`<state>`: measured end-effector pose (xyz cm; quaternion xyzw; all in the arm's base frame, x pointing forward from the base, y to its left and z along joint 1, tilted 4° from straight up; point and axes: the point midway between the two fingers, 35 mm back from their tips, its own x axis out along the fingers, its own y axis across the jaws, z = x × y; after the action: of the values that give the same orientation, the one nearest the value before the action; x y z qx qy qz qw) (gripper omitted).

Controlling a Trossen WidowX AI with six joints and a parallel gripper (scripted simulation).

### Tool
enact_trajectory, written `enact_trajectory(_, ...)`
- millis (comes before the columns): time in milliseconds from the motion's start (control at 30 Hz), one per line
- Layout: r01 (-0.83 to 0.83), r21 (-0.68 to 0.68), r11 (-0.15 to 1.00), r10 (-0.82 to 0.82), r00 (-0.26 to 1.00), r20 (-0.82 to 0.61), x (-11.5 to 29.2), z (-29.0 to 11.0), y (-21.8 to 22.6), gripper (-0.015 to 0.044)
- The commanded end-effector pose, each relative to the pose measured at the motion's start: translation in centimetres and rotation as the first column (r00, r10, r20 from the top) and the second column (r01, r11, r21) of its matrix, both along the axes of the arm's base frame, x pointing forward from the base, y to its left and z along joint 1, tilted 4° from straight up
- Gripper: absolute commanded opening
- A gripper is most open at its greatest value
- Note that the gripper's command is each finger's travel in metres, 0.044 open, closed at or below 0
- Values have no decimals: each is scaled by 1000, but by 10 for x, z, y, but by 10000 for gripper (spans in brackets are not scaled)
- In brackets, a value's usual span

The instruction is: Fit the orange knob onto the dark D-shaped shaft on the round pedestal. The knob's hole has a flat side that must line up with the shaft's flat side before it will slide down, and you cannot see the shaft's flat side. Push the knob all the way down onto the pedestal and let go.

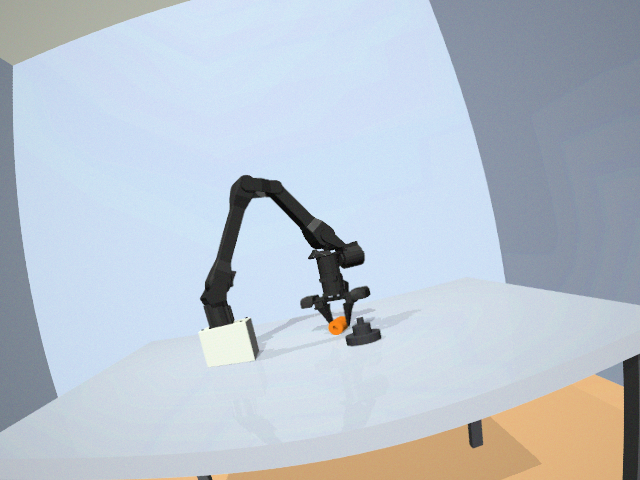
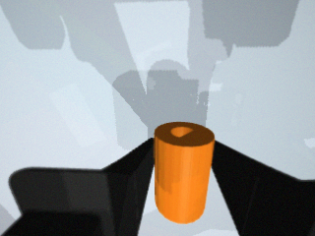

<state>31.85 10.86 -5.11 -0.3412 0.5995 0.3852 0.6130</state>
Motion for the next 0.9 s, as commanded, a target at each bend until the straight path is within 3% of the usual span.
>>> enact_trajectory(0,3,13,1000,-3,1000,7,0,0,-1,179)
enact_trajectory(867,-24,396,918,-64,976,208,-12,13,-25,179)
